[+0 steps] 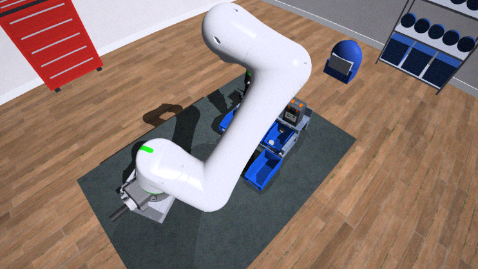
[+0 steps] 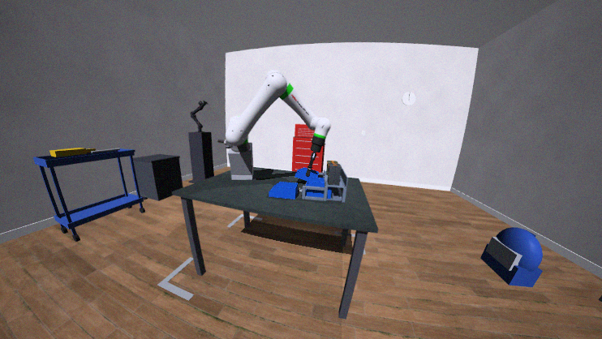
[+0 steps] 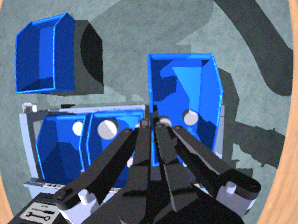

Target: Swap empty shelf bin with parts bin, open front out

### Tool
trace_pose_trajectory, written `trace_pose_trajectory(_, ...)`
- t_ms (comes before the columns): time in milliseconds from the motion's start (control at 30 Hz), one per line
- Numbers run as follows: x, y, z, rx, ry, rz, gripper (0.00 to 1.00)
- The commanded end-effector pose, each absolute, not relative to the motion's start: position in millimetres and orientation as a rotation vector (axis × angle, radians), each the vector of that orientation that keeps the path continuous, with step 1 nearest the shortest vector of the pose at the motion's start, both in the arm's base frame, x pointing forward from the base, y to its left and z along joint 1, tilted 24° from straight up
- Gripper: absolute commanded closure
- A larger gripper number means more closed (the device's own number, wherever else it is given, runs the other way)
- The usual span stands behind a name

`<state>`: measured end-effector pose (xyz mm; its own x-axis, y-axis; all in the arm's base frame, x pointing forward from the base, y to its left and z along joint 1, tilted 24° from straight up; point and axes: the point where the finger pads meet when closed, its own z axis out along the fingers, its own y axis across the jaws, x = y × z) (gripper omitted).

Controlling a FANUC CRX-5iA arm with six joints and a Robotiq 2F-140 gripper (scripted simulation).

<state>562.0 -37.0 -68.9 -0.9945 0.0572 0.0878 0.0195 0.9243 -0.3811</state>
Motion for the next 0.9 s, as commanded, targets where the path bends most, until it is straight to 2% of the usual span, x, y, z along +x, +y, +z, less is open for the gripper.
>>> trace_pose_trajectory(0,562.7,-36.5,-68.1,-0.059,-2.988,0.59,0.9)
trace_pose_trajectory(867,563.8,-39.4,-74.9,-0.059,-2.988,0.59,0.9)
